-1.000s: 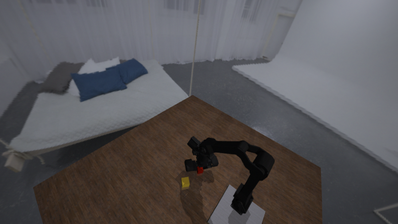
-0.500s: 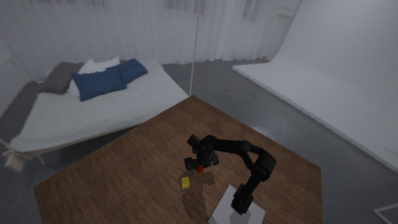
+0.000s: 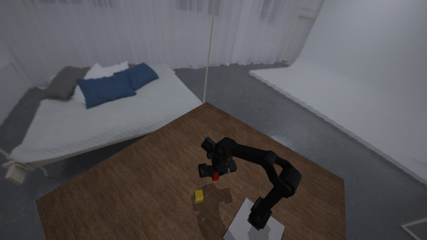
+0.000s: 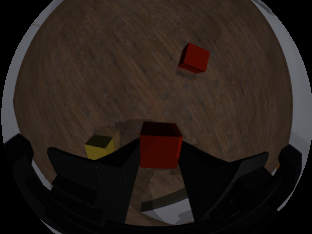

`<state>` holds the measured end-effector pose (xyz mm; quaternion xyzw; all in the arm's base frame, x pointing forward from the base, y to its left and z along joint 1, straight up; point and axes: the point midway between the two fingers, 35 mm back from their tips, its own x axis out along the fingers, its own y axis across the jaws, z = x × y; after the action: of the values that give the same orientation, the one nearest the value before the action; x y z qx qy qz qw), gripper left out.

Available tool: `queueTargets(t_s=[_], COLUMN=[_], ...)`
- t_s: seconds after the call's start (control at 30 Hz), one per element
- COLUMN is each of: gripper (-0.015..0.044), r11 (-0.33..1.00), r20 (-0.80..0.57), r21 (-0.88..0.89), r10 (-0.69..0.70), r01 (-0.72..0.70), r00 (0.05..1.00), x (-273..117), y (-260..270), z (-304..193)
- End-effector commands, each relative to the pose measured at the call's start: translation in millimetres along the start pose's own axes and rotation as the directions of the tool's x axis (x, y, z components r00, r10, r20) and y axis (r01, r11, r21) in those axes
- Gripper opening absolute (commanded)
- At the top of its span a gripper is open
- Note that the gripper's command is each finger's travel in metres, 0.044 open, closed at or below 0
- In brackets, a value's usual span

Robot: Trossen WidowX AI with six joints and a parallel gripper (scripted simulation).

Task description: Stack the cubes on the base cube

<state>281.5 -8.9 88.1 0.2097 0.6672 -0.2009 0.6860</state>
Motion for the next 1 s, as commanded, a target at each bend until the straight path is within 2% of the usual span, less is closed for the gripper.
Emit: queueTargets(t_s=[0.0, 0.43, 0.97], gripper=[0.0105, 0.0105, 0.0105], r11=[1.0, 1.0, 0.953], r20=[0.005, 0.005, 0.004], r21=[0.003, -0.009, -0.304], r10=[-0.001, -0.001, 0.003], r01=[0.001, 0.001, -0.001], r00=[1.0, 1.0, 1.0], x=[-12, -43, -29], y=[0, 0, 44], z=[0, -4, -13])
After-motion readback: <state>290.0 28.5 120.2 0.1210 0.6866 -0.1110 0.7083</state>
